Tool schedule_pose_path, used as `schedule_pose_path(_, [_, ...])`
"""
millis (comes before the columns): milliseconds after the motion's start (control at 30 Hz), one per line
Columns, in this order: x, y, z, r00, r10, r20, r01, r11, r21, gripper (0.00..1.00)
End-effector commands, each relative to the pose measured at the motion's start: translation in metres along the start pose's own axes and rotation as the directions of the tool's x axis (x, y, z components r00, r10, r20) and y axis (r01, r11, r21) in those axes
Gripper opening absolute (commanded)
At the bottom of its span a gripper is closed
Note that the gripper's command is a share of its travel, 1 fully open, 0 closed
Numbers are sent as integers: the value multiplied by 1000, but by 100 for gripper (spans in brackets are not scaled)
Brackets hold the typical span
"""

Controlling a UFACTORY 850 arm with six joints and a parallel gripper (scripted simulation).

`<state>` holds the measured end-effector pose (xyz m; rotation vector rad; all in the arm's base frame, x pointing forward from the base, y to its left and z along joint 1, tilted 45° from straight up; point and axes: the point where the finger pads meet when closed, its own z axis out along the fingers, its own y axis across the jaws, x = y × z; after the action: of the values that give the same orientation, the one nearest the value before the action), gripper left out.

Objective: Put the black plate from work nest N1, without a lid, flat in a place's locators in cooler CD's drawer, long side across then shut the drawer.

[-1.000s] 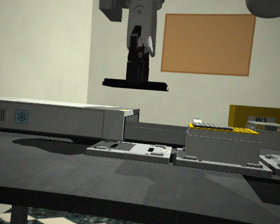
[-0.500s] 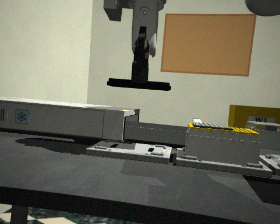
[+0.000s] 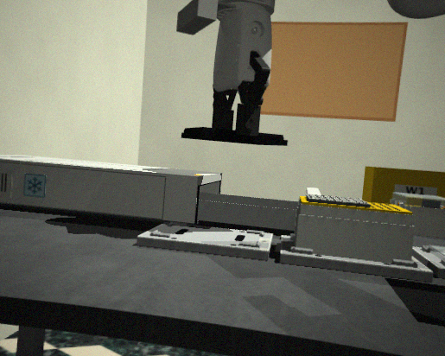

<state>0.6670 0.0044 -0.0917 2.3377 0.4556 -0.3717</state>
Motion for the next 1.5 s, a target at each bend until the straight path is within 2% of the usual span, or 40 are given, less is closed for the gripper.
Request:
schedule_pose_path(0, [-9, 8, -1, 988, -153, -6, 153, 988, 4, 0])
schedule_pose_path(167, [-19, 17, -1, 949, -315, -7, 315, 949, 3, 0])
schedule_pose_path(233, [-19, 17, -1, 949, -315, -7, 315, 949, 3, 0])
schedule_pose_path(367, [-27, 23, -1, 899, -438, -7, 438, 899, 2, 0])
schedule_pose_path(533, [-37, 32, -1, 814, -581, -7, 581, 814, 1, 0])
schedule_pose_path(733, [-49, 42, -1, 682, -731, -7, 731, 682, 0, 0])
schedule_pose_path(800, [-49, 42, -1, 682, -731, -7, 731, 682, 0, 0])
schedule_pose_path(967, [-60, 51, -1, 551, -834, -7, 834, 551, -2, 0])
schedule_pose_path(1467, [-86, 73, 0, 548, -837, -7, 837, 548, -1, 0])
